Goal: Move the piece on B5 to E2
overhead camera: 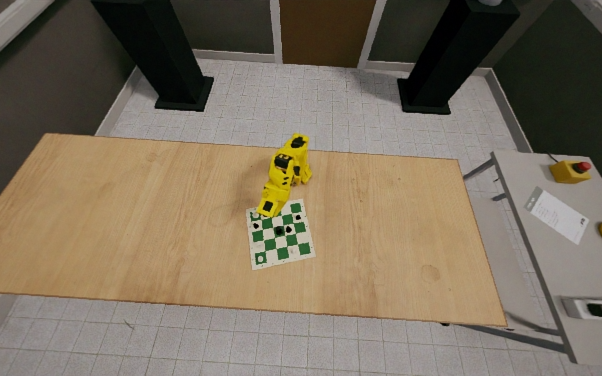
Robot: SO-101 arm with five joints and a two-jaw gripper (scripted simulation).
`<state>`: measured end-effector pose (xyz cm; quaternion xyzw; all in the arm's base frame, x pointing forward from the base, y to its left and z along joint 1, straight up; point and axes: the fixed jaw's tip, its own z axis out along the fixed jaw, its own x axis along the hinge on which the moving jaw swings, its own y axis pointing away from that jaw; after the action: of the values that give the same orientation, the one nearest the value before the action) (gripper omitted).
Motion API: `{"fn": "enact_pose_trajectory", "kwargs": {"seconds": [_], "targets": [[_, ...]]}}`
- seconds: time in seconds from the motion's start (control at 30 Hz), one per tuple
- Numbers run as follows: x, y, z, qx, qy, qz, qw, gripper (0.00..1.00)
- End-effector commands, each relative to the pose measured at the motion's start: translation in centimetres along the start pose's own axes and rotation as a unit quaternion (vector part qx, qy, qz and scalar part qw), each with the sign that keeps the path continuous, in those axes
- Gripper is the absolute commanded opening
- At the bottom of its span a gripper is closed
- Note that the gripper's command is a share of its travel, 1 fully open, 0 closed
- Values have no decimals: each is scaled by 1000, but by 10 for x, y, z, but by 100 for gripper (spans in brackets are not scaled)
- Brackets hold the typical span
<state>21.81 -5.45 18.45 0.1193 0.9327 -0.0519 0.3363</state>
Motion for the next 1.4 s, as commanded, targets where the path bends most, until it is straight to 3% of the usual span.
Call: {"fn": "enact_pose_trajectory", "kwargs": {"seconds": [0.0,0.03,0.33,0.53,0.83,1.37], "targets": [[-14,5,19,-8,51,-8,999,13],[-14,5,19,-8,51,-8,999,13],[-20,15,74,-17,108,-20,994,5],[-15,19,98,-21,130,-25,991,1],[-12,21,108,-22,140,-27,989,0],[-12,21,109,-22,141,-27,989,0]]}}
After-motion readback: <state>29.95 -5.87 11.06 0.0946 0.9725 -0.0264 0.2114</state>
